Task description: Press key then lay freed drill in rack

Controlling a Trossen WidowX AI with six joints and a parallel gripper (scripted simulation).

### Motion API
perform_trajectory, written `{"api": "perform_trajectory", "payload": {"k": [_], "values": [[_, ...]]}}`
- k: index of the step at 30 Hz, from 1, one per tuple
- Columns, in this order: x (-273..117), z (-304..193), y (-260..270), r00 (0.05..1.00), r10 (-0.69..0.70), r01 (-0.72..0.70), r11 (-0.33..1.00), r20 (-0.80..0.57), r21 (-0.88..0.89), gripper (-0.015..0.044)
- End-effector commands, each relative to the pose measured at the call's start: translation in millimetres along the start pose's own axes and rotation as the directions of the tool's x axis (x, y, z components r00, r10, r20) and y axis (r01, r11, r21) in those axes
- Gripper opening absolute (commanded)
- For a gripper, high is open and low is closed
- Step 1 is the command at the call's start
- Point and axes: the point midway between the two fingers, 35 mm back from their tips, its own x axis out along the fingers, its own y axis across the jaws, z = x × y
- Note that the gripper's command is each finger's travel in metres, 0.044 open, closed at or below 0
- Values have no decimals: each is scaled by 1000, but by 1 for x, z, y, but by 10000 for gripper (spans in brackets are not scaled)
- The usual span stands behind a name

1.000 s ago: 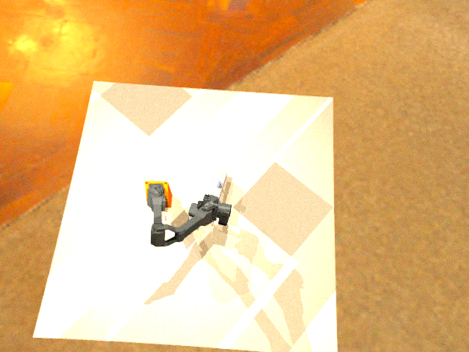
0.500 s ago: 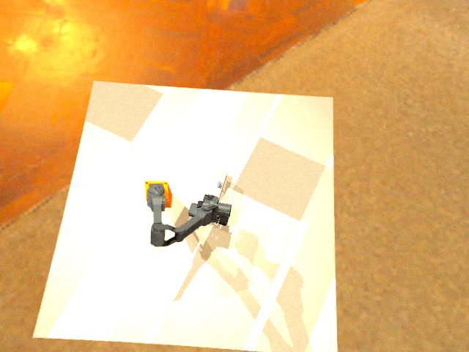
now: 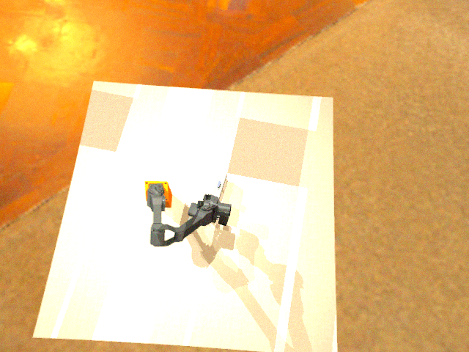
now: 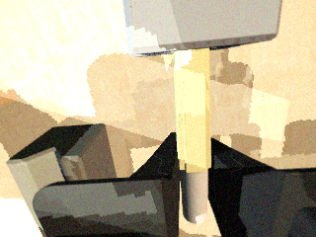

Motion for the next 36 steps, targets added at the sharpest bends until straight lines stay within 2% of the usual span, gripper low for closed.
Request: {"api": "perform_trajectory", "payload": {"k": [1, 36], "values": [[-2, 0, 0, 1000, -2, 2, 1000, -1, 1, 0], [-4, -36, 1, 1000, -3, 3, 1000, -3, 1, 0]]}}
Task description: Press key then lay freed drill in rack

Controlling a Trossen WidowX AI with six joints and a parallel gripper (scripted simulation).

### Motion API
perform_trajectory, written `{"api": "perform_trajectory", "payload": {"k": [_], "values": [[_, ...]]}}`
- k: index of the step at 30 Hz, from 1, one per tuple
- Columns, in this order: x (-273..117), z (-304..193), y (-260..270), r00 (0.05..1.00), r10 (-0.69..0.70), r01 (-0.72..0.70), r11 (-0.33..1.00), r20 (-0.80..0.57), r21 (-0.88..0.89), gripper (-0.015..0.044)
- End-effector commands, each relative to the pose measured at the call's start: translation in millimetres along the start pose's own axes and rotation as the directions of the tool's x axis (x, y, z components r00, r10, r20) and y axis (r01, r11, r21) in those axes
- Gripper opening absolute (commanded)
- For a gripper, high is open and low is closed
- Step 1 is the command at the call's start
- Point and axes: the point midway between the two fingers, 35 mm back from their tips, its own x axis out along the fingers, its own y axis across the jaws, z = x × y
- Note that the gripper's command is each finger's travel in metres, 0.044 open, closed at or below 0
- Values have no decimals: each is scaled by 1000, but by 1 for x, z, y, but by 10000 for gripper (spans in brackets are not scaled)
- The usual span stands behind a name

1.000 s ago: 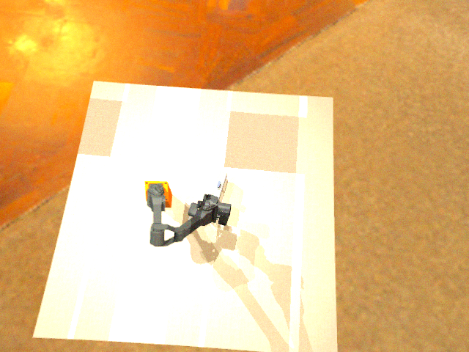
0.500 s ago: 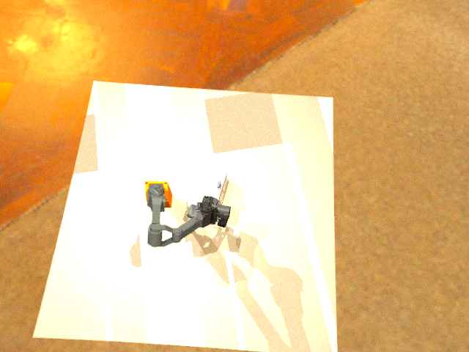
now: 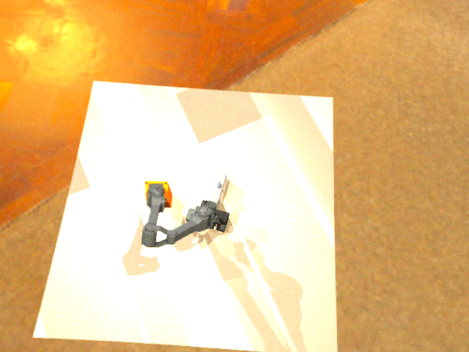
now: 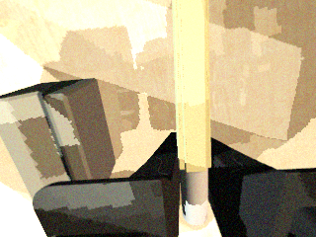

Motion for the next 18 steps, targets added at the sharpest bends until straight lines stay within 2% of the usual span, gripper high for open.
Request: {"api": "perform_trajectory", "payload": {"k": [1, 18], "values": [[-1, -6, 0, 1000, 0, 0, 1000, 6, -5, 0], [-3, -32, -1, 1000, -1, 1, 1000, 4, -5, 0]]}}
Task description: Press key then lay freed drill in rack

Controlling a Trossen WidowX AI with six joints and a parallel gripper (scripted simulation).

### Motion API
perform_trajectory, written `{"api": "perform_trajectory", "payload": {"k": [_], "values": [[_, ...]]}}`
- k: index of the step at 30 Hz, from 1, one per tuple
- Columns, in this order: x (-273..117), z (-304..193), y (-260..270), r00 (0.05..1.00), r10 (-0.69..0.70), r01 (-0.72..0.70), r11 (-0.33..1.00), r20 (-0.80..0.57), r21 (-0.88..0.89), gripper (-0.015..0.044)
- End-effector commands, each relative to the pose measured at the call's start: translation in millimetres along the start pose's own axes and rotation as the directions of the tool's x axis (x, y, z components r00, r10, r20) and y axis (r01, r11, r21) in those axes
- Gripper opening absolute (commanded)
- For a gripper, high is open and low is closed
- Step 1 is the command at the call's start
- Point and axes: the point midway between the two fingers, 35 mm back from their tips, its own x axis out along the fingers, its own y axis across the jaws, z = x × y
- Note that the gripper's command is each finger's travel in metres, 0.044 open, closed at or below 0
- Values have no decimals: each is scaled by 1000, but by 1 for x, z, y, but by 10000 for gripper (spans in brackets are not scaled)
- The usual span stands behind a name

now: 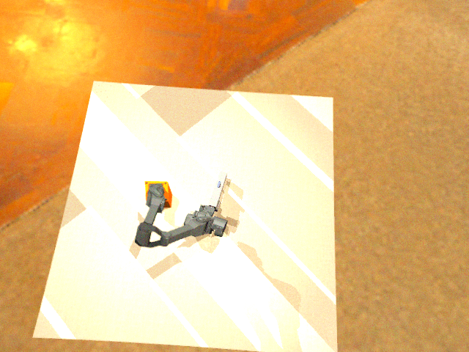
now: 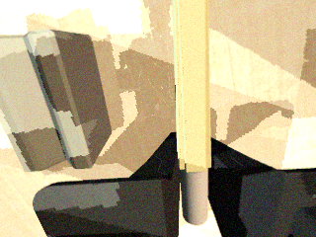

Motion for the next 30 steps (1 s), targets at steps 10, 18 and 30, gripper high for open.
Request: {"api": "perform_trajectory", "payload": {"k": [10, 18, 30], "values": [[-5, -11, 0, 1000, -5, 5, 1000, 5, 0, 0], [-8, -11, 1, 1000, -5, 5, 1000, 5, 0, 0], [-13, -11, 3, 1000, -5, 5, 1000, 5, 0, 0]]}}
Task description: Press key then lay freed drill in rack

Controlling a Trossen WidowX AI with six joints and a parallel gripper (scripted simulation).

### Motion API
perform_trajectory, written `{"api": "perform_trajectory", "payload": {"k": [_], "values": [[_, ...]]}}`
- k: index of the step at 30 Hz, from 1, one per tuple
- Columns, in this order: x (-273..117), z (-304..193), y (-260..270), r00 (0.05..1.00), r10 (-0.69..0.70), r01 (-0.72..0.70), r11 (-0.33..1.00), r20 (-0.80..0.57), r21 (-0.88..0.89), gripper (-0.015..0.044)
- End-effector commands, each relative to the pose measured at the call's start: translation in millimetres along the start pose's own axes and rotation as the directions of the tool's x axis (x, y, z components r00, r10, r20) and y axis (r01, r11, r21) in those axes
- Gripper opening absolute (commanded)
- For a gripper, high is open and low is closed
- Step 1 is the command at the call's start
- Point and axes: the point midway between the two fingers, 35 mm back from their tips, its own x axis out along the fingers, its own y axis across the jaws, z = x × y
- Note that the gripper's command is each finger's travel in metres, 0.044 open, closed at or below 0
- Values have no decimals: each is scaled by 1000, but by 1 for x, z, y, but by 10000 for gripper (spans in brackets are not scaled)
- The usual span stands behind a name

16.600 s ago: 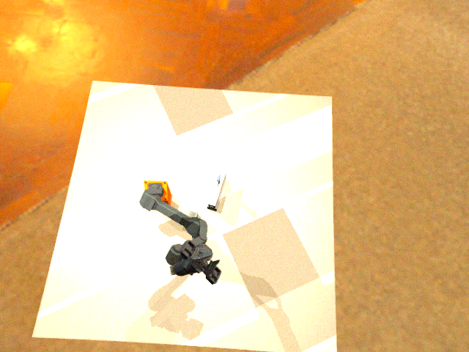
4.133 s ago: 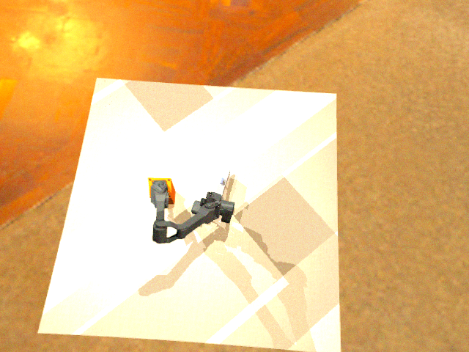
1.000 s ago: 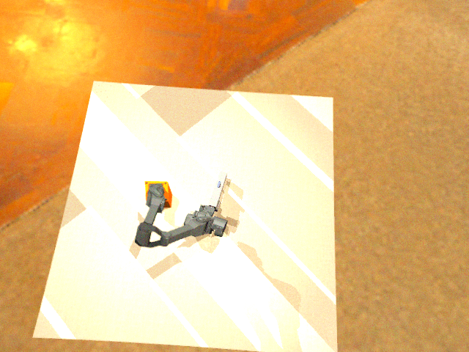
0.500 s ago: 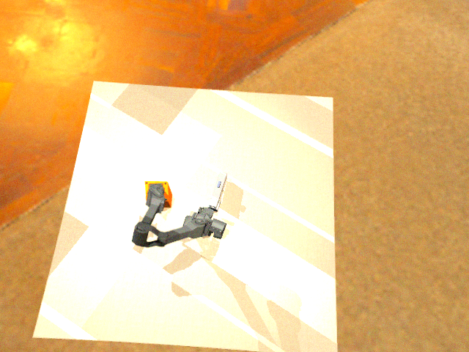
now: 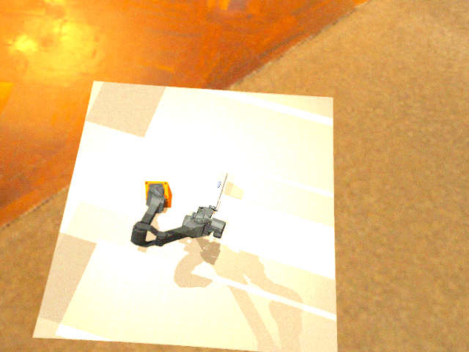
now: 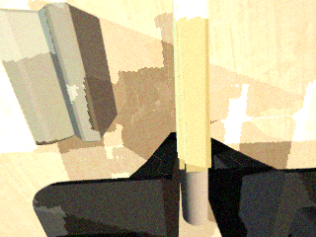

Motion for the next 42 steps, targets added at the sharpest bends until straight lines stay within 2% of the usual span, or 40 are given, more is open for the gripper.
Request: {"api": "perform_trajectory", "payload": {"k": [1, 42], "values": [[-3, 0, 0, 1000, -4, 4, 1000, 0, 4, 0], [-19, 4, 4, 1000, -4, 4, 1000, 1, 4, 0]]}}
